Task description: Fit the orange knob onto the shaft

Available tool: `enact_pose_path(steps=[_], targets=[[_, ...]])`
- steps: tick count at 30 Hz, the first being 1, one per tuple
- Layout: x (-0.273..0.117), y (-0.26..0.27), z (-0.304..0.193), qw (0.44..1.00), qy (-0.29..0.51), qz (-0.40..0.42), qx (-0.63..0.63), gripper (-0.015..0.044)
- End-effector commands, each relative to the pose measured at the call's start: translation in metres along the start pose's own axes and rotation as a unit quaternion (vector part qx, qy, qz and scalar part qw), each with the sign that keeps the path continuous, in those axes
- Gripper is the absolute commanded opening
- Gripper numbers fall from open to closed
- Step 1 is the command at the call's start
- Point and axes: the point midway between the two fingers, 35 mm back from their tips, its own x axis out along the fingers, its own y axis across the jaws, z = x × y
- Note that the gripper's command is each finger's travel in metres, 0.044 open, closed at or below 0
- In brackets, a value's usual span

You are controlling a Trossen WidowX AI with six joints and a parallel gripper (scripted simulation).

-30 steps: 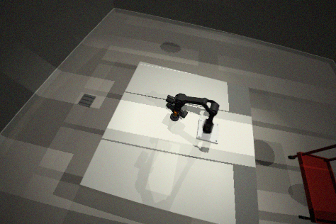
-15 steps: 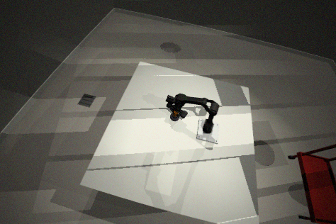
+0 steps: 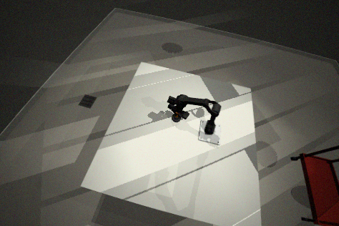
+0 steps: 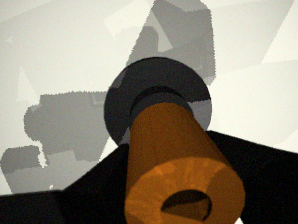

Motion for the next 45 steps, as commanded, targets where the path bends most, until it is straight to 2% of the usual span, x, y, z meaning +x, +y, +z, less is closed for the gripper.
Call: enact_pose_path(steps=[1, 45], targets=[[0.0008, 0.0006, 0.0002, 1.000, -0.001, 0.001, -0.003, 0.0000], [-0.0016, 0.0001, 0.0003, 0.999, -0.001, 0.001, 0.034, 0.0000]])
